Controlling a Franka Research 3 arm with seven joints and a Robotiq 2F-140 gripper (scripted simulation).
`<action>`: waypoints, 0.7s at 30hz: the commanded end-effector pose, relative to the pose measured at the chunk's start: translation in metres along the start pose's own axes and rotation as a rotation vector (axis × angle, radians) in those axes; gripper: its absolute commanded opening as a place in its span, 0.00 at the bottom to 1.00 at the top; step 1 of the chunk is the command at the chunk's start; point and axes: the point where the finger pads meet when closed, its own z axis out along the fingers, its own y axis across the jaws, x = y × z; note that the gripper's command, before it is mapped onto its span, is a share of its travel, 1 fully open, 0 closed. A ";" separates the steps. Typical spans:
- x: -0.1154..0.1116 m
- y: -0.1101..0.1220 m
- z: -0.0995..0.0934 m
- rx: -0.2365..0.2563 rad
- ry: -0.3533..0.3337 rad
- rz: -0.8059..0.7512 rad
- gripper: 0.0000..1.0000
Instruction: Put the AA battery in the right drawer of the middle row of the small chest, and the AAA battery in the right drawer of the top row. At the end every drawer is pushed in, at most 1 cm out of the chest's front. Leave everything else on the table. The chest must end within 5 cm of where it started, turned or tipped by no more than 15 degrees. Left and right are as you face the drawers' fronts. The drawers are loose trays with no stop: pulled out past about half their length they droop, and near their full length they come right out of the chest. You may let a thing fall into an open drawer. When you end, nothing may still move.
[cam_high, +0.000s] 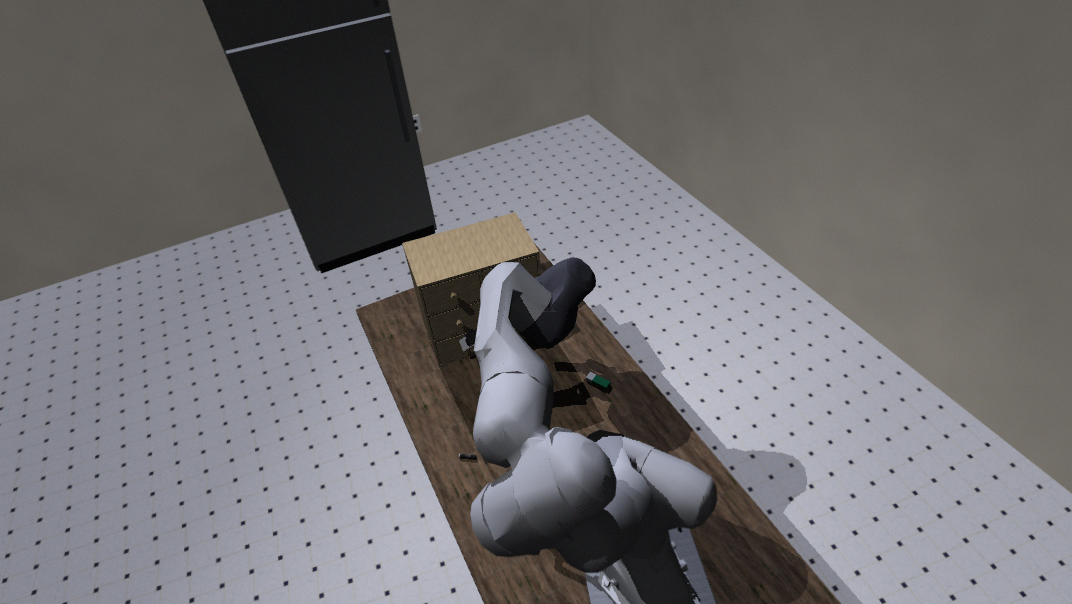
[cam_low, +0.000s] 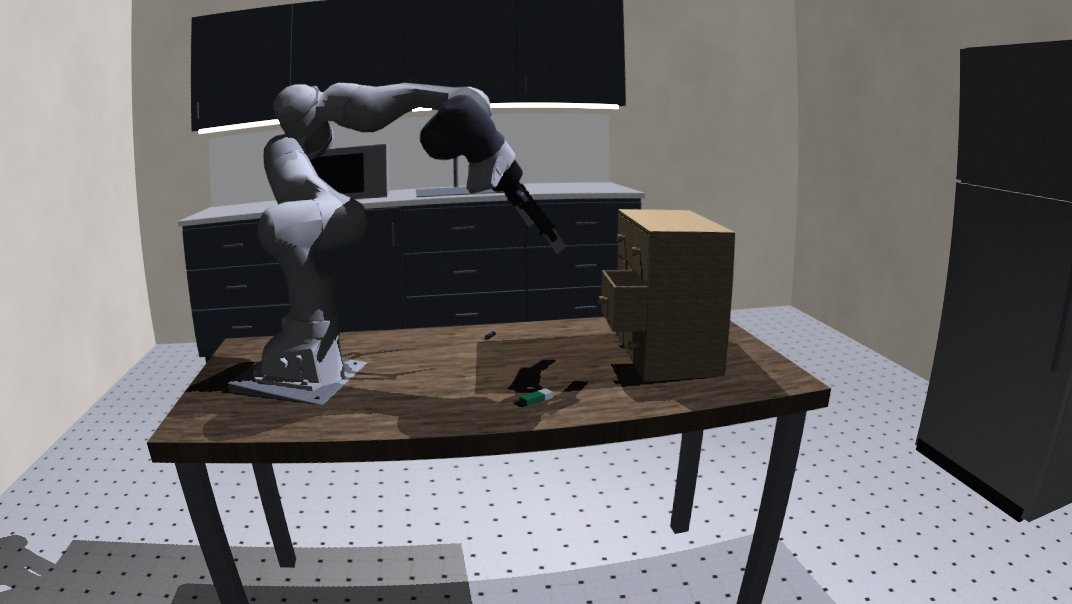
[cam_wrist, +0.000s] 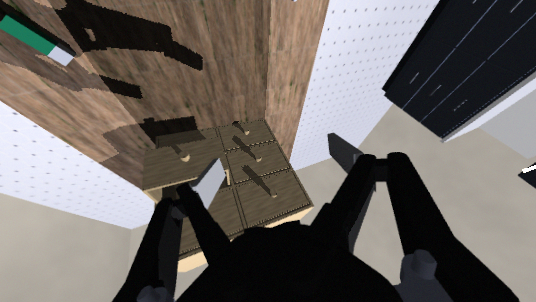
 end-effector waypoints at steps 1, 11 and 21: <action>-0.014 -0.005 0.002 0.014 -0.078 -0.116 1.00; -0.028 -0.014 0.007 0.038 -0.241 -0.132 1.00; -0.026 -0.035 0.007 0.108 -0.367 -0.115 1.00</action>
